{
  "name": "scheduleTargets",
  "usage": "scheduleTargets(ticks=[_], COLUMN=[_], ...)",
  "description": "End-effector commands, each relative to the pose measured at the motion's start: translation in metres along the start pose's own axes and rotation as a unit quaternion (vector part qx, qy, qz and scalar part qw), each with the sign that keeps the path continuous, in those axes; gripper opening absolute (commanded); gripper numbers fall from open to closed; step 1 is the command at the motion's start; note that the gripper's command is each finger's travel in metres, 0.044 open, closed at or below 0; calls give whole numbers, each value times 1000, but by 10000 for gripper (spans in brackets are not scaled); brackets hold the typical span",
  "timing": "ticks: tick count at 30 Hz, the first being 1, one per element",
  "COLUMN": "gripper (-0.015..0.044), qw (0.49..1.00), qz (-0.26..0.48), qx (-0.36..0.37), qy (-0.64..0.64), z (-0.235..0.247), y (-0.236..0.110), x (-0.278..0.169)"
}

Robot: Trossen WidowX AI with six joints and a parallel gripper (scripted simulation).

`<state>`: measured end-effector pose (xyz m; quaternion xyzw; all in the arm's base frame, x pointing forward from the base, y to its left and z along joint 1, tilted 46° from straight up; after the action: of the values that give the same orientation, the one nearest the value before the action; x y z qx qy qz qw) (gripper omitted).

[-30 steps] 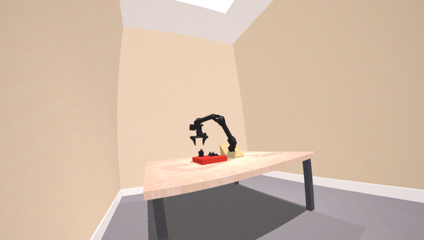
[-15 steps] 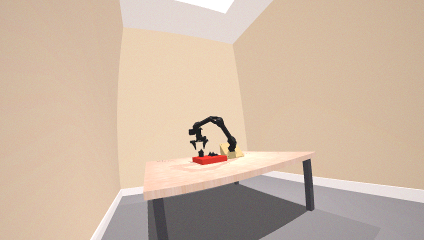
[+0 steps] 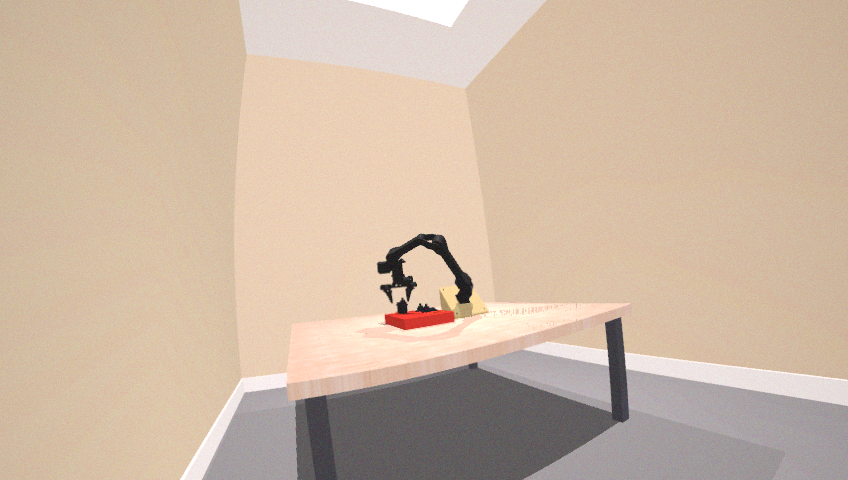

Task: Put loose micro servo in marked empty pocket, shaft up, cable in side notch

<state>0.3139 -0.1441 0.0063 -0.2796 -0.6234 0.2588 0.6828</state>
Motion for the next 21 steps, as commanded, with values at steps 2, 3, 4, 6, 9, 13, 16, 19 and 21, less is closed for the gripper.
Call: scheduleTargets(ticks=[2,3,4,6,9,13,16,19,21], gripper=[440,414,387,335,256,151,112,92,39], qw=[1000,1000,1000,1000,1000,1000,1000,1000,1000], qz=[-3,-3,-3,-3,-3,-3,-3,-3,-3], qx=[0,0,0,0,0,0,0,0,0], qy=[3,3,3,3,3,3,3,3,3], z=[0,0,0,0,0,0,0,0,0], y=[6,6,6,6,6,6,6,6,4], x=[1,1,1,1,1,1,1,1,0])
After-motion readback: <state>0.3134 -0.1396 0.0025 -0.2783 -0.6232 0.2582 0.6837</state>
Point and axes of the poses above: the point midway between the two fingers, 35 mm back from their tips, its own y axis out along the fingers, its own z axis across the jaws, x = y × z, the point moved 6 cm from there along -y, back along the fingers, and after that the axes turned 13 degrees about y, right-handed, at the moved point
